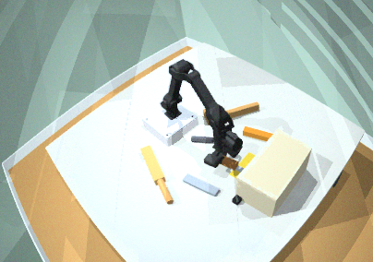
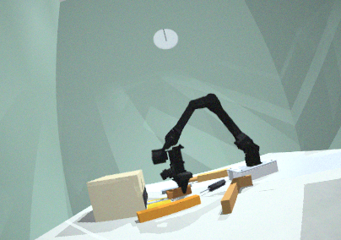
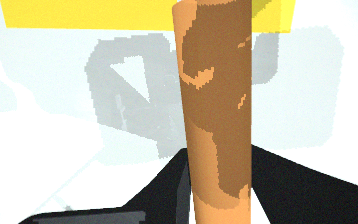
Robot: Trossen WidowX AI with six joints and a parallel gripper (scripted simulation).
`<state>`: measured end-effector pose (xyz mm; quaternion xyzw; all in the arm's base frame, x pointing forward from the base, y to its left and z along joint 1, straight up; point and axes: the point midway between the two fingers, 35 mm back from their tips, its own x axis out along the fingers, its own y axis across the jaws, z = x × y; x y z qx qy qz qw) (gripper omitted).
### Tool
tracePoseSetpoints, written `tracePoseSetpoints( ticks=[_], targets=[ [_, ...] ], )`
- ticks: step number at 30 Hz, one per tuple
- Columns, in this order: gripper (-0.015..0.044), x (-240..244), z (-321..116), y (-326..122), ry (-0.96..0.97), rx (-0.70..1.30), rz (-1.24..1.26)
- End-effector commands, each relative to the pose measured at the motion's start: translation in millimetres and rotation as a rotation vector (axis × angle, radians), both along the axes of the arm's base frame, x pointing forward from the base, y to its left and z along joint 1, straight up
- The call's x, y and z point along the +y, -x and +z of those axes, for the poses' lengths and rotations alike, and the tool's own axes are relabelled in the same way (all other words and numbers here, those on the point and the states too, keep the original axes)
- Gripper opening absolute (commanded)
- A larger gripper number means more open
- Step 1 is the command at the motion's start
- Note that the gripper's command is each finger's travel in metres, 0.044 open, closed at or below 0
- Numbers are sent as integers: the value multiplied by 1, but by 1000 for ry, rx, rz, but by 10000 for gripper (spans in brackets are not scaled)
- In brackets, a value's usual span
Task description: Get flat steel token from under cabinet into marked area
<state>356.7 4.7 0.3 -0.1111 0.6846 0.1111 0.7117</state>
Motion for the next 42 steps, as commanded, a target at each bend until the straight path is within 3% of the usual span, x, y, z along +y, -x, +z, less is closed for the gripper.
tracePoseSetpoints(
  ticks=[1,42],
  targets=[
    [0,-2,-1,5,1,4,3],
    [0,-17,-3,48,2,8,3]
  ],
)
